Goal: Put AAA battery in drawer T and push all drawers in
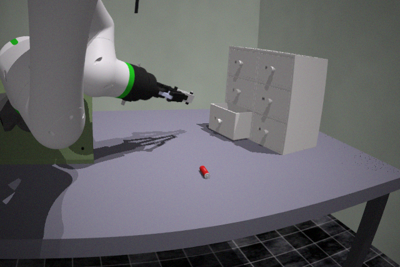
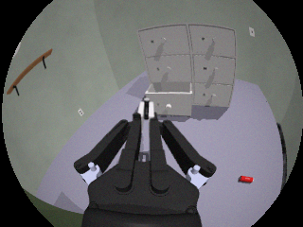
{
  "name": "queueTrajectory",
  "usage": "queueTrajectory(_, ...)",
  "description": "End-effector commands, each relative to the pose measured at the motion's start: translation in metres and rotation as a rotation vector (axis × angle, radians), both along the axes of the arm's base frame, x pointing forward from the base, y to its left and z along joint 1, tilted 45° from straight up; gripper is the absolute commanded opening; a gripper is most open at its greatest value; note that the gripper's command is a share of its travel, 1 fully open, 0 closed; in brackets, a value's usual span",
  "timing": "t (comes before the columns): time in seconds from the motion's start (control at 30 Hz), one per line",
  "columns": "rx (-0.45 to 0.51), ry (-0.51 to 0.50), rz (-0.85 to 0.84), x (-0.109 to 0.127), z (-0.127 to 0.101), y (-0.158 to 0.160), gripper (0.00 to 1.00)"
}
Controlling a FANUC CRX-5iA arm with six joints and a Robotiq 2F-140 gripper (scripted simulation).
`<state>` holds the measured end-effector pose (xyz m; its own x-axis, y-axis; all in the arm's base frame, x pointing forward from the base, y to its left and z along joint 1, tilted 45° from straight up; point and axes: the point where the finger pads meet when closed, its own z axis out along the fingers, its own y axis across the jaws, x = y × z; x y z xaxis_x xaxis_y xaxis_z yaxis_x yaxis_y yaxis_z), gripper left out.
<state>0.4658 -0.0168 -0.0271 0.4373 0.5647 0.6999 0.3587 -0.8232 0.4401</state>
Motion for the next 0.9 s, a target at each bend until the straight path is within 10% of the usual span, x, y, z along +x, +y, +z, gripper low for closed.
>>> queueTrajectory(0.0, -0.198, -0.132, -0.145, 0.008, 0.02, -0.022, 0.03)
queueTrajectory(0.87, -0.232, -0.156, -0.168, 0.045, 0.014, -0.023, 0.03)
